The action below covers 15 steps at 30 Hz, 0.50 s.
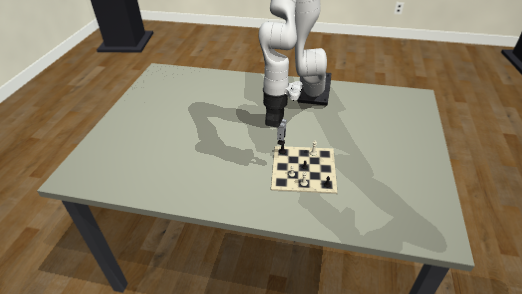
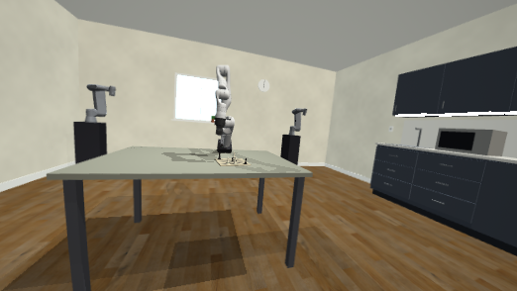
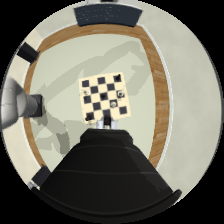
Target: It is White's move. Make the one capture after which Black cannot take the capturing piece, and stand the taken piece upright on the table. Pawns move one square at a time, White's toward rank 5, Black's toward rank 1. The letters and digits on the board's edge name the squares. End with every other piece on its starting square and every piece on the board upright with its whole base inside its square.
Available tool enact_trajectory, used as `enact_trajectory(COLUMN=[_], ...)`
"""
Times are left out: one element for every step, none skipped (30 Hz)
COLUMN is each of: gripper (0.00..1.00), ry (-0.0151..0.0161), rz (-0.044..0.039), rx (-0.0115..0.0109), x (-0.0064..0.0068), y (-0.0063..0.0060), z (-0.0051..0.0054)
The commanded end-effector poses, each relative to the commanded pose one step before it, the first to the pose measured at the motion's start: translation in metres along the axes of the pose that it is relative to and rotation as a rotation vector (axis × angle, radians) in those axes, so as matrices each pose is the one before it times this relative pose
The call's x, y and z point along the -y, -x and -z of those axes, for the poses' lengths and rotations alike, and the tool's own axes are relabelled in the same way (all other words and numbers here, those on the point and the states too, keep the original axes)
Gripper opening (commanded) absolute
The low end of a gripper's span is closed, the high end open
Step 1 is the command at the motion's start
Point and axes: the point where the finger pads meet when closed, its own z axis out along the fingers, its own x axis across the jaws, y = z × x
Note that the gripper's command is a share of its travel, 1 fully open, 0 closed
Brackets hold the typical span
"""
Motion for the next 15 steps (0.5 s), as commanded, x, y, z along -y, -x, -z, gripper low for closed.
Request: enact_trajectory(gripper=[0.0,0.0,0.0,0.0,0.0,0.0,0.0,0.0,0.0,0.0,0.0,0.0,0.0,0.0,0.0], ry=[-0.01824,0.00057,0.00048,0.00038,0.00029,0.00021,0.0,0.0,0.00014,0.00008,0.00003,0.0,-0.00002,-0.00003,-0.00003], rz=[0.02107,0.00843,0.00795,0.00742,0.00685,0.00624,0.0,0.0,0.00561,0.00495,0.00429,0.00362,0.00297,0.00235,0.00177], rx=[0.00303,0.00385,0.004,0.00404,0.00399,0.00385,0.0,0.0,0.00362,0.00332,0.00297,0.00257,0.00216,0.00173,0.00132], x=[-0.01138,-0.00685,-0.00637,-0.00585,-0.00531,-0.00477,0.0,0.0,-0.00421,-0.00366,-0.00313,-0.00261,-0.00212,-0.00166,-0.00124], y=[0.00165,0.0021,0.00224,0.00232,0.00232,0.00227,0.0,0.0,0.00215,0.00199,0.00179,0.00156,0.00131,0.00106,0.00081], z=[-0.00261,-0.00129,-0.00131,-0.00131,-0.00128,-0.00122,0.0,0.0,-0.00114,-0.00104,-0.00092,-0.00079,-0.00066,-0.00053,-0.0004])
